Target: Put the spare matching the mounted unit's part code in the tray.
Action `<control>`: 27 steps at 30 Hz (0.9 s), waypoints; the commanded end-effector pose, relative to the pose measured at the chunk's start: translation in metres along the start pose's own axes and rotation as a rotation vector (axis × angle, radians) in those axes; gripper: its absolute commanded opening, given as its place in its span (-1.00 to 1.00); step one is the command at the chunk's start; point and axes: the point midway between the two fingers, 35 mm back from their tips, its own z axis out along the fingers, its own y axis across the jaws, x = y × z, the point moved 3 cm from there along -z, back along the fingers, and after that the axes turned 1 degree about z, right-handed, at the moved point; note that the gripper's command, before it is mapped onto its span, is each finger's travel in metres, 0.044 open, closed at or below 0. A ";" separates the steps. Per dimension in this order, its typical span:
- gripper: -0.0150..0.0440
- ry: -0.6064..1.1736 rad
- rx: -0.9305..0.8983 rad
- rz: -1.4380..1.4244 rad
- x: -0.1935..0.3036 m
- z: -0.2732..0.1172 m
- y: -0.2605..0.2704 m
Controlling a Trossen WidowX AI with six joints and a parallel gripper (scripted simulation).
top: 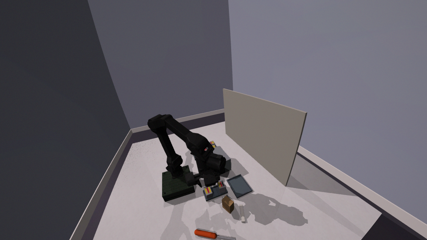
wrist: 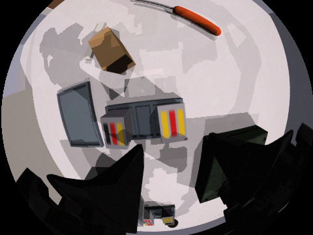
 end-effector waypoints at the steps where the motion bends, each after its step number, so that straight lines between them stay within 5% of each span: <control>1: 0.53 0.005 0.006 0.004 0.001 0.004 -0.001; 27: 0.53 0.005 0.006 0.004 -0.001 0.046 -0.001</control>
